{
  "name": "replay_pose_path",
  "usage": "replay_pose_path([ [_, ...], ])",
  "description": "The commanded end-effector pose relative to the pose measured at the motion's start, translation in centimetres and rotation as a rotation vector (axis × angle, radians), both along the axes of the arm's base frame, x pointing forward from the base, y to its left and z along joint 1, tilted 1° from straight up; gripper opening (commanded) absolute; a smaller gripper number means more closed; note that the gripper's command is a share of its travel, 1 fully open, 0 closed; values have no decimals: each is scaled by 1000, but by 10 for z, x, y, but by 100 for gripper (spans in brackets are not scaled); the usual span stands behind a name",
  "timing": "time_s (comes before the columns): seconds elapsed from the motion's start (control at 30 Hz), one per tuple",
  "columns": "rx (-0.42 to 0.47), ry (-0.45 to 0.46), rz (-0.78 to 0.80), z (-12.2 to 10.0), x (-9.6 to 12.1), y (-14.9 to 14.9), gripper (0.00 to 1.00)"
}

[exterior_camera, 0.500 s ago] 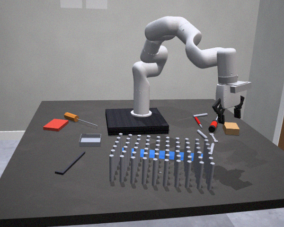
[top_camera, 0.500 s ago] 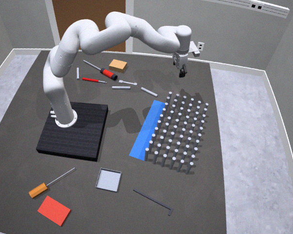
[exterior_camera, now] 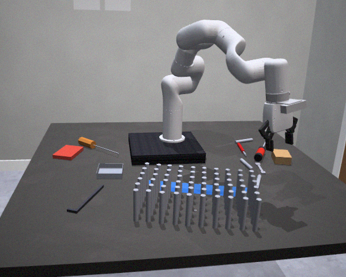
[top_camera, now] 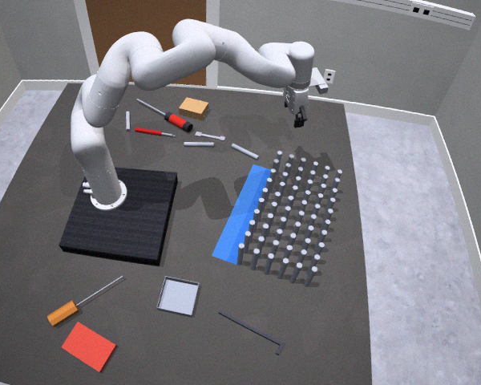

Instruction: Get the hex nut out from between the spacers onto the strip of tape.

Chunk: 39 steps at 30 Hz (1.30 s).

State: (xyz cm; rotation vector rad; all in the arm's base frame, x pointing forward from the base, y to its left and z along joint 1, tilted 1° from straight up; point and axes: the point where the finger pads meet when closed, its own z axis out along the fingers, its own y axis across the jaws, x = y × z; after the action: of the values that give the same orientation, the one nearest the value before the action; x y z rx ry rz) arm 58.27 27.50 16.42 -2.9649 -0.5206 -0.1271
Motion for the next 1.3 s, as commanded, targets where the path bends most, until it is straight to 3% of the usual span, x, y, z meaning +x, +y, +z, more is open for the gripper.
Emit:
replay_pose_path([
  [0.0, 2, -6, 0, 3, 1, 1, 100],
  [0.13, -5, -6, -34, 3, 6, -16, 100],
  [0.2, -27, -8, -138, 1, 18, -67, 100],
  [0.27, -60, -9, -314, 1, 17, -87, 100],
  [0.37, -81, -7, -438, 1, 20, -127, 100],
  [0.47, -85, -7, -463, 0, 23, -164, 100],
  [0.5, -107, -4, -614, 0, 18, -178, 100],
  [0.53, -107, -4, -614, 0, 19, -192, 100],
  [0.6, -107, -4, -614, 0, 19, -192, 100],
  [0.63, -107, -4, -614, 0, 19, -228, 100],
  [0.77, -107, -4, -614, 0, 18, -270, 100],
  [0.8, -128, 3, -783, -1, 9, -283, 100],
  [1.0, -128, 3, -783, -1, 0, -356, 100],
  [1.03, -145, 12, -966, -1, -12, -367, 100],
  [1.1, -145, 12, -966, -1, -18, -392, 100],
  [1.17, -145, 12, -966, -1, -18, -392, 100],
  [1.2, -145, 12, -966, -1, -28, -423, 100],
  [1.27, -145, 12, -966, -1, -33, -442, 100],
])
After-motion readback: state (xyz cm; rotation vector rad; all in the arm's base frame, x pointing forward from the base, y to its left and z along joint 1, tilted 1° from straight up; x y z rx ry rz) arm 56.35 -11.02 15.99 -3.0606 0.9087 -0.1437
